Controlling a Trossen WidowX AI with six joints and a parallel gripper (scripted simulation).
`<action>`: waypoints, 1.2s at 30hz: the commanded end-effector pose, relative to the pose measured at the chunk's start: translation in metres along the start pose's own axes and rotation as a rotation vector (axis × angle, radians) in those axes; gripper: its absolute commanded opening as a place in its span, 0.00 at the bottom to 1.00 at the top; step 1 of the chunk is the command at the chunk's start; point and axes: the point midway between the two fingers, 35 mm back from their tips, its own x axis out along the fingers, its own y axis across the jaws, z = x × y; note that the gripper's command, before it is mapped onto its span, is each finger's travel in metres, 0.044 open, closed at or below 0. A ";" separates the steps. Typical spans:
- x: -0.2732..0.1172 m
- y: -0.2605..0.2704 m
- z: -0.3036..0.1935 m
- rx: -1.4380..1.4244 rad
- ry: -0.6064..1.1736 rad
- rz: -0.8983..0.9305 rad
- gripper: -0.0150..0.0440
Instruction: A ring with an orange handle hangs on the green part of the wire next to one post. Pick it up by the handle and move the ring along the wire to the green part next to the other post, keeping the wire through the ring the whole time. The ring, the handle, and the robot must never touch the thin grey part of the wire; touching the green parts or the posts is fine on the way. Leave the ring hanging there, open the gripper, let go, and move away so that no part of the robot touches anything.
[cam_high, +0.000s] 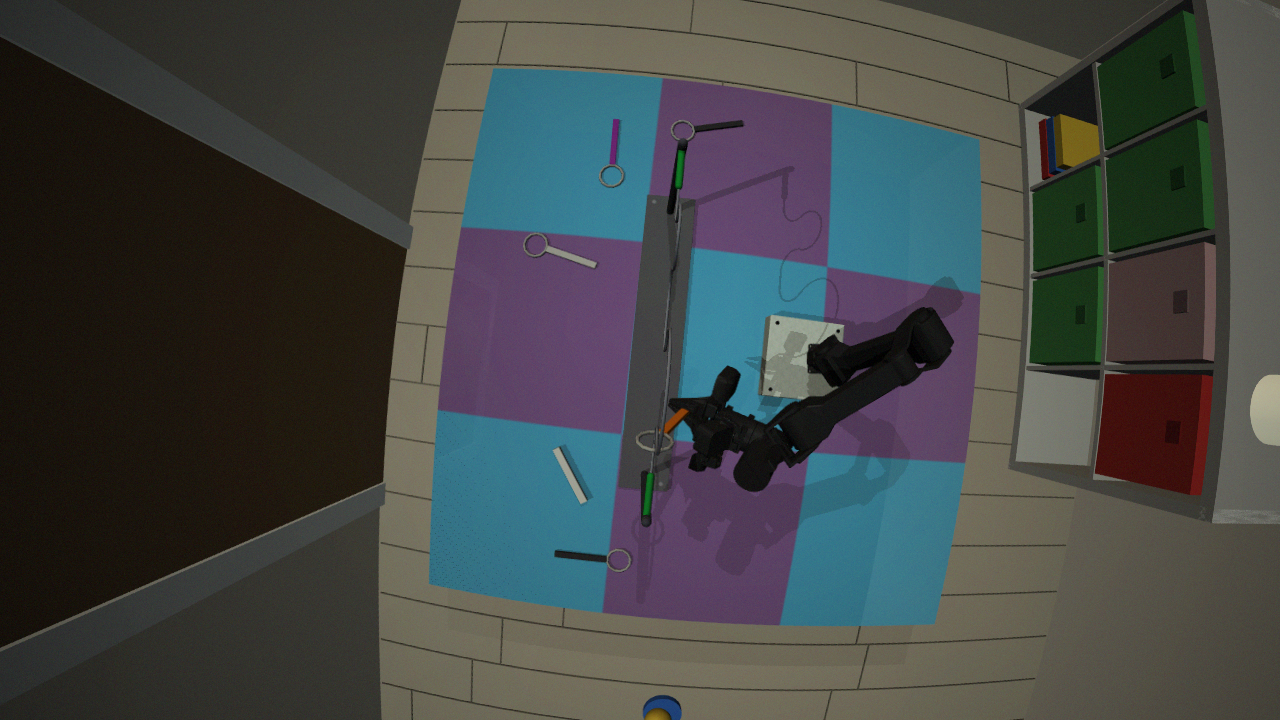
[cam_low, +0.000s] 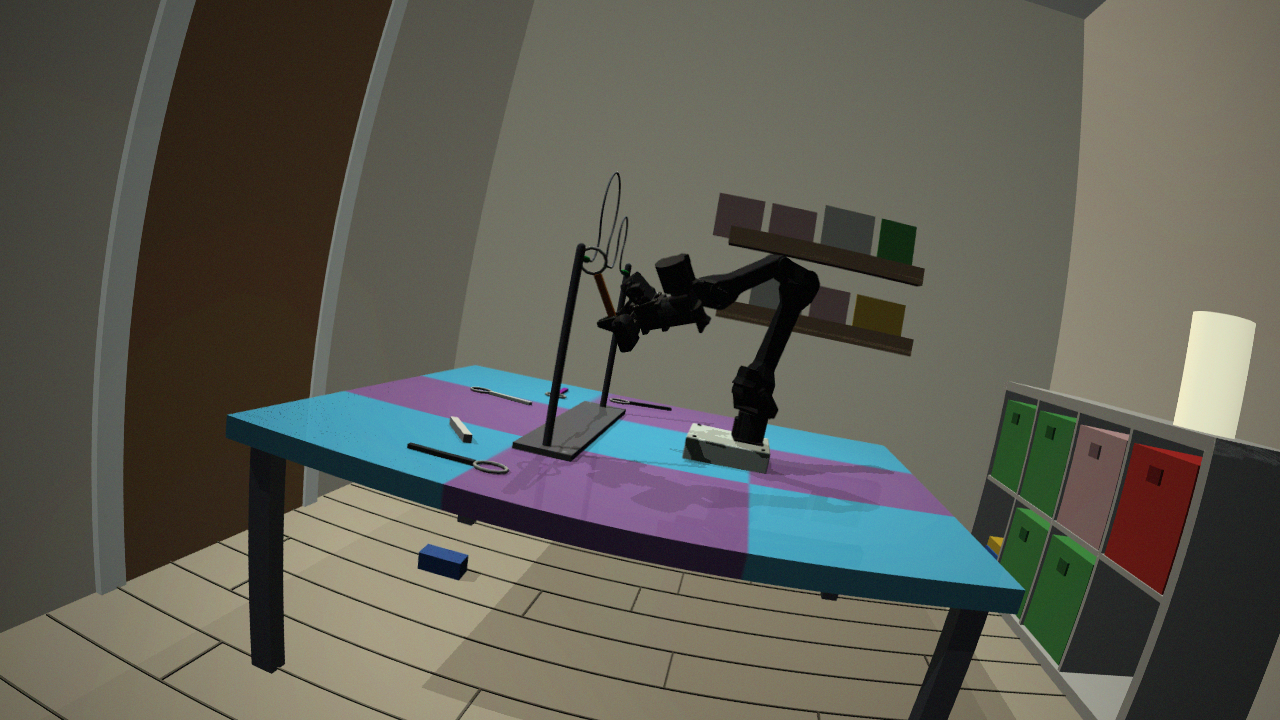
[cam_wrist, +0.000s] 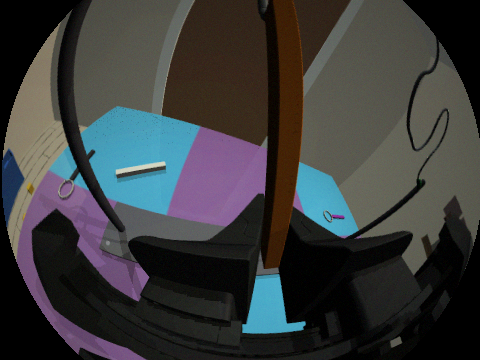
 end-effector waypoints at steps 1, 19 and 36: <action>-0.002 0.012 0.002 0.072 0.007 0.033 0.00; -0.013 0.060 0.014 0.317 0.039 0.145 0.00; -0.020 0.080 0.022 0.362 0.044 0.165 0.00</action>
